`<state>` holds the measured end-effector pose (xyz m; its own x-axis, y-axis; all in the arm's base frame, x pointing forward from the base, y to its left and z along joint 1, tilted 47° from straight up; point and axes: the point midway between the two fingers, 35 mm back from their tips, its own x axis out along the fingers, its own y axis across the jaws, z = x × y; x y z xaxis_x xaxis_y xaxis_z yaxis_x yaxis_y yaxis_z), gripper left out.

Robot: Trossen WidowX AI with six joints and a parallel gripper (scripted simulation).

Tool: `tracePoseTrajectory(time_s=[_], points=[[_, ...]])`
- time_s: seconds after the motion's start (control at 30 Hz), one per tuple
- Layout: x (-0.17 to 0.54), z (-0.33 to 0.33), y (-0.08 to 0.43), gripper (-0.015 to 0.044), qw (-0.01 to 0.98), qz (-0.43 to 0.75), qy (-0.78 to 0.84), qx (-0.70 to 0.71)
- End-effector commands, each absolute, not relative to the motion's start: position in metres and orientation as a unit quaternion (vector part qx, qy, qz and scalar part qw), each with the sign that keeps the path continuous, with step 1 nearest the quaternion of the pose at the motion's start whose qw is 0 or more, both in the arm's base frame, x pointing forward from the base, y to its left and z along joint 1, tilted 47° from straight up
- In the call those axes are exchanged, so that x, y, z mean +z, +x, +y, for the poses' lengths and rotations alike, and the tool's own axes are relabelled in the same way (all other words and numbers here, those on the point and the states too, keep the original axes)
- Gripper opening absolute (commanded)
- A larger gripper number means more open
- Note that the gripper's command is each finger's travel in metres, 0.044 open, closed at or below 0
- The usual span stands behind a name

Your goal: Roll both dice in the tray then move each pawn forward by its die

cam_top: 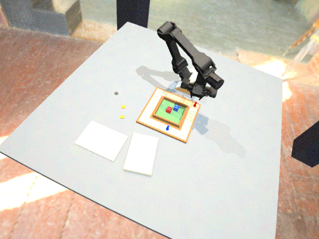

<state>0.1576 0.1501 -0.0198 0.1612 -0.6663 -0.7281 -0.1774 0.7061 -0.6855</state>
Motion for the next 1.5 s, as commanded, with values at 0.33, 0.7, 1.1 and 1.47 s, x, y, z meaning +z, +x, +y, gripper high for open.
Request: tracePoseTrajectory(time_s=[0.33,0.7,1.1,1.47], points=[[-0.042,0.142,0.135,0.02,0.731,0.566,-0.205,-0.322],[-0.053,0.132,0.137,0.02,0.731,0.566,-0.205,-0.322],[-0.066,0.12,0.141,0.02,0.731,0.566,-0.205,-0.322],[-0.078,0.107,0.143,0.02,0.731,0.566,-0.205,-0.322]])
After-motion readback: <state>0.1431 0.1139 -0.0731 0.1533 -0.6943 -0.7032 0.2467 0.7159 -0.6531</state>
